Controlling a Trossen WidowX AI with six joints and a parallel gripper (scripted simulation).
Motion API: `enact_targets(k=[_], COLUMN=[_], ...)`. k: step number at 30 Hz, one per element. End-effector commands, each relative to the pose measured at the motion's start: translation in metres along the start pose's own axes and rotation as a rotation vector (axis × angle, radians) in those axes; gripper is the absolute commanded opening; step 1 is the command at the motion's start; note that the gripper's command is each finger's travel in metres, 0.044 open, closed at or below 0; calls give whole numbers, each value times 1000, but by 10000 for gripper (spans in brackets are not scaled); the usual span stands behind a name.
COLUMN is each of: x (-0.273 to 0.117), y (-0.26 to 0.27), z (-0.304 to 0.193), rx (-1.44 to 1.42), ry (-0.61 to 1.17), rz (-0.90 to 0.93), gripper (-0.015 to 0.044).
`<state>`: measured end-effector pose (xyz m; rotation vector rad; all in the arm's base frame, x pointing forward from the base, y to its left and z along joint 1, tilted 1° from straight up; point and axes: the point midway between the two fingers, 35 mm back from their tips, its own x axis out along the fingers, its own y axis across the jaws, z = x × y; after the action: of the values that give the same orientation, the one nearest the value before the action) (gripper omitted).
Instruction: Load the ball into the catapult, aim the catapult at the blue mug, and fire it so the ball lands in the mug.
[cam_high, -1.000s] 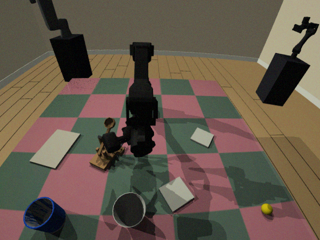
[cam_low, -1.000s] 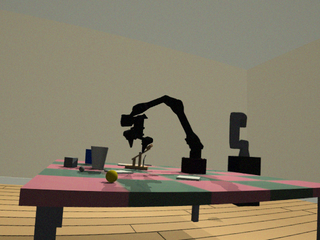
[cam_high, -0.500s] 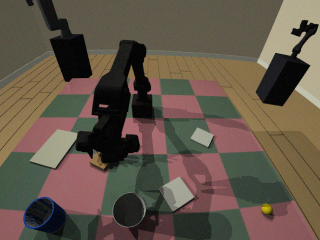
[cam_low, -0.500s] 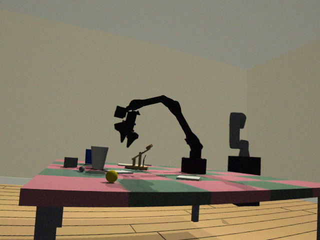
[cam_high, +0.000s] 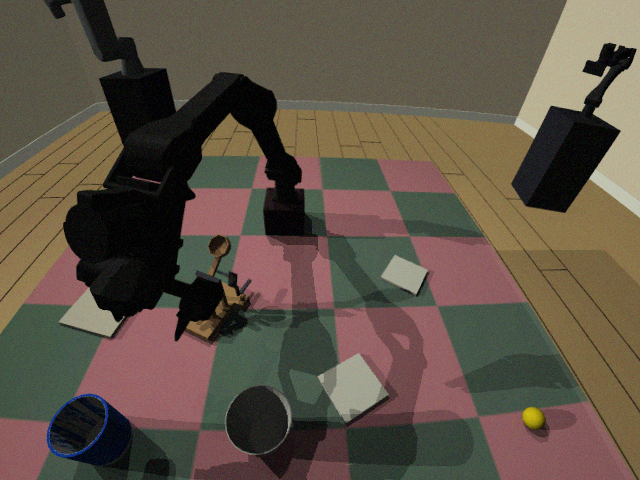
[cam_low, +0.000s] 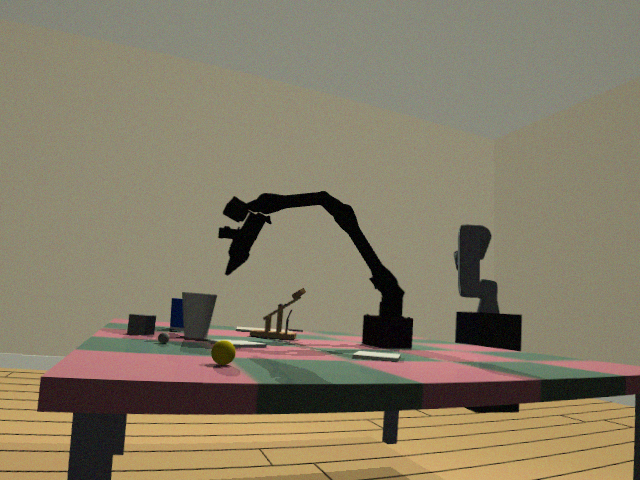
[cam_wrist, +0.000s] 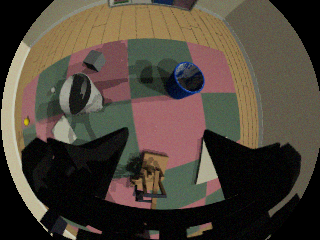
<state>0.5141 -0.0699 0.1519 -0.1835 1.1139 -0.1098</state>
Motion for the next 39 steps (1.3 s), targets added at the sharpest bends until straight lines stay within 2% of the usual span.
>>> enact_targets(k=[1, 13, 39], x=[-3, -29, -28], y=[-22, -89, -86], z=[16, 58, 65], rx=[102, 362, 358], ry=[-73, -300, -304], rz=[8, 38, 43], gripper=[440, 440, 440])
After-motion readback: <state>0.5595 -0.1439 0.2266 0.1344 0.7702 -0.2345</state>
